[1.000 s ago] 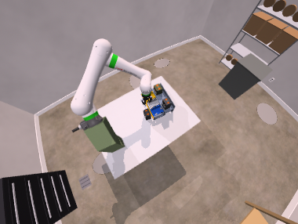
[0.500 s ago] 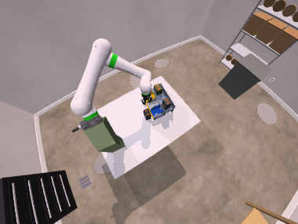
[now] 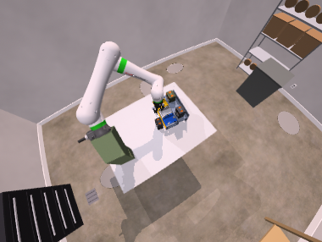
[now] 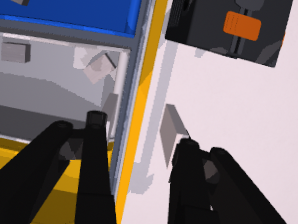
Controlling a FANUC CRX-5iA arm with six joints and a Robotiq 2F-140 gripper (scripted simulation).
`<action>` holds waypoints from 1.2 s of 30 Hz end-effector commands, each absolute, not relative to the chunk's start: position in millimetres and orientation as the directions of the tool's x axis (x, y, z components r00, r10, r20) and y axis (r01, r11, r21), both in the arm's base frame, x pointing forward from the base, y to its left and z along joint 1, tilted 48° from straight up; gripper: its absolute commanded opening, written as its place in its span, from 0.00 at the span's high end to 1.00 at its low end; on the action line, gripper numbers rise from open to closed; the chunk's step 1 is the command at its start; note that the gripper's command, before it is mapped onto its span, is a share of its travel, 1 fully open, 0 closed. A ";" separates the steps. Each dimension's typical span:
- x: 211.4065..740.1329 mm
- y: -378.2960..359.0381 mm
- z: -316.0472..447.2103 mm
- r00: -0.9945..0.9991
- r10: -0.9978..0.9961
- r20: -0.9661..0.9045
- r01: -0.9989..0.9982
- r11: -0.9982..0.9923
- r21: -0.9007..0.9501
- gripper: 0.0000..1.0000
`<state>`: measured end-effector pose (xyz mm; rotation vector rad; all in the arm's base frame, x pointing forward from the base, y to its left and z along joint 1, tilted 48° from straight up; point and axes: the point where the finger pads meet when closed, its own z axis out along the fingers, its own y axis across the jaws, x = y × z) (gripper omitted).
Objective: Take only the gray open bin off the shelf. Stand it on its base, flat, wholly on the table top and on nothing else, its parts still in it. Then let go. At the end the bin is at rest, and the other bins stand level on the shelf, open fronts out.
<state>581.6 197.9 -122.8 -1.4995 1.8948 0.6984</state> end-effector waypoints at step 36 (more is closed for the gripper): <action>583.0 204.0 -128.7 -0.167 -0.650 -0.741 -0.976 0.217 0.029 0.72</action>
